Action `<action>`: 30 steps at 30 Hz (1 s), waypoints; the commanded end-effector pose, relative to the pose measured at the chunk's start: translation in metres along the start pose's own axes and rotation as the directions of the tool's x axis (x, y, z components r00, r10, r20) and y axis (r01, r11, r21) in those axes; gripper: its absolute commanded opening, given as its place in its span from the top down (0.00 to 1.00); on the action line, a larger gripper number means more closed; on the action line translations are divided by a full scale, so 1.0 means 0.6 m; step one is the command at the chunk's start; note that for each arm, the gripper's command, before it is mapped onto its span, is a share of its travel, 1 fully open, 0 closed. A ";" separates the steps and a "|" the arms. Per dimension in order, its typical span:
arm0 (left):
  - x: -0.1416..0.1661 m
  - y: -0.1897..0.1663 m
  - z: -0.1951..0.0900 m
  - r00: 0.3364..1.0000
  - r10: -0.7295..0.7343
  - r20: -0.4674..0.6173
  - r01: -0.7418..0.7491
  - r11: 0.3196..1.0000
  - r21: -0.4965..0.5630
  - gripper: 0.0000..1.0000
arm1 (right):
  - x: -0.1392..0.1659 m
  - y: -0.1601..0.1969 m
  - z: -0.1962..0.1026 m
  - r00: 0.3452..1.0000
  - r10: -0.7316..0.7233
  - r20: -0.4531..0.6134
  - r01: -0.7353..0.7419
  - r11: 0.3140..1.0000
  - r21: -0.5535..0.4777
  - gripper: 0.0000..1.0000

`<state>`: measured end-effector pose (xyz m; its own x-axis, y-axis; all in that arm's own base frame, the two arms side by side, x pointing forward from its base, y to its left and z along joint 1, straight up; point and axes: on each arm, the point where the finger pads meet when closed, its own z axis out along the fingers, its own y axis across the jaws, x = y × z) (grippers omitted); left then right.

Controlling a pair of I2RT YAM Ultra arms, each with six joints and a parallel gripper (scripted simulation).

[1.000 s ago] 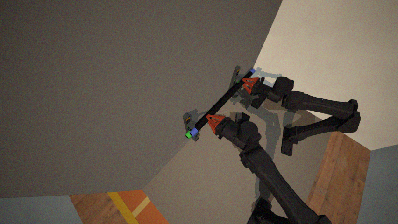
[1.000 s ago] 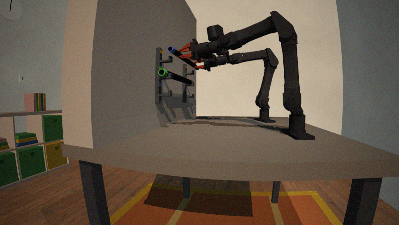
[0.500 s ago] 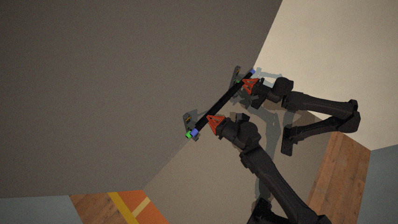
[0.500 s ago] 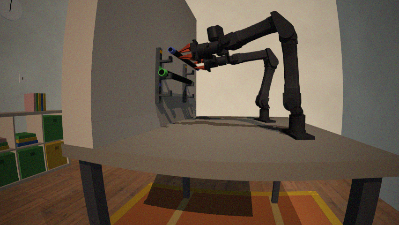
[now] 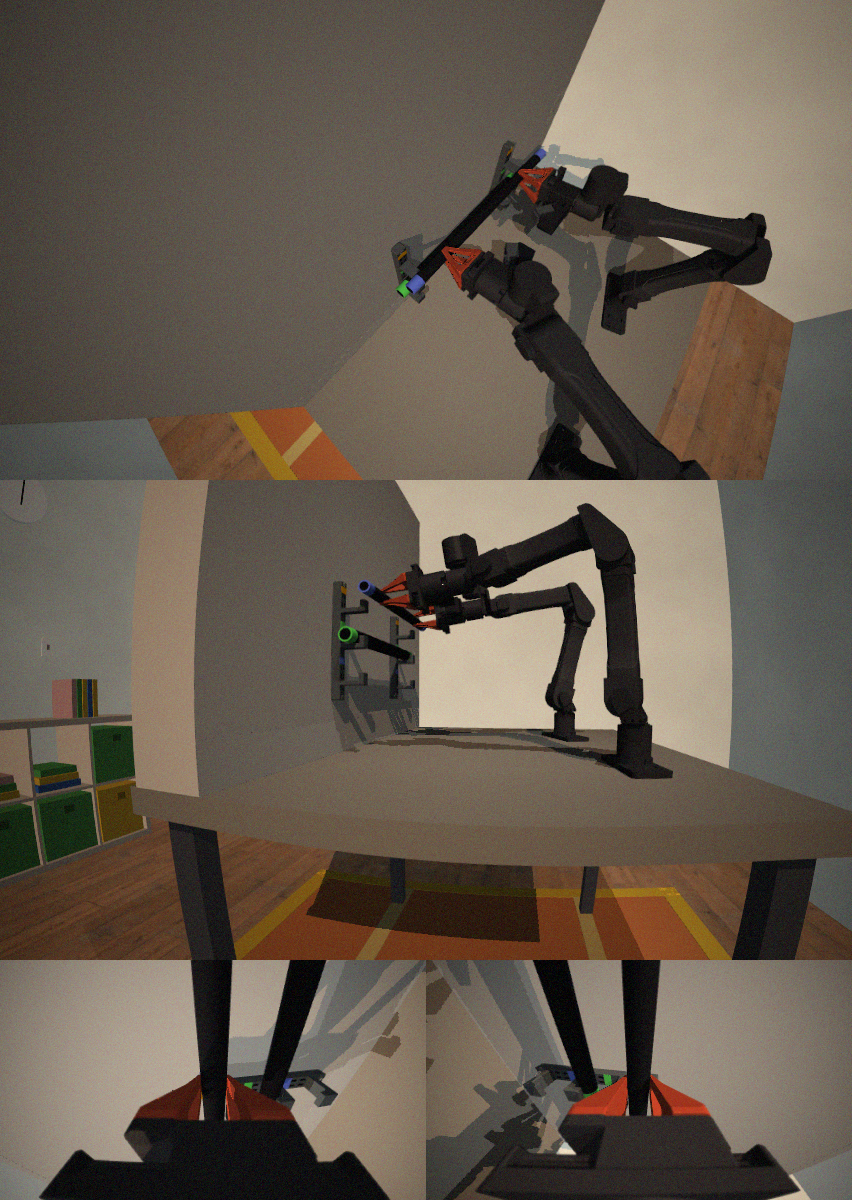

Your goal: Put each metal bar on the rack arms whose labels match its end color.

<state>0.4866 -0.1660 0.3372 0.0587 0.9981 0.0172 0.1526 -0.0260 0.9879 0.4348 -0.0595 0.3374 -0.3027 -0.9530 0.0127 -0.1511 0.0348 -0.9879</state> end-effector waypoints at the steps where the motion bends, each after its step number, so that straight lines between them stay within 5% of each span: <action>1: 0.009 0.093 -0.030 1.000 -0.016 -0.009 0.015 0.988 -0.154 1.00 | 0.004 -0.085 -0.027 1.000 0.014 -0.006 -0.012 0.988 0.153 1.00; 30: 0.009 0.099 -0.031 1.000 -0.016 -0.009 0.015 0.988 -0.154 1.00 | 0.004 -0.091 -0.028 1.000 0.014 -0.006 -0.012 0.988 0.153 1.00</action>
<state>0.4866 -0.1660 0.3372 0.0587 0.9981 0.0174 0.1528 -0.0262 0.9879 0.4347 -0.0595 0.3372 -0.3028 -0.9530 0.0125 -0.1520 0.0354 -0.9878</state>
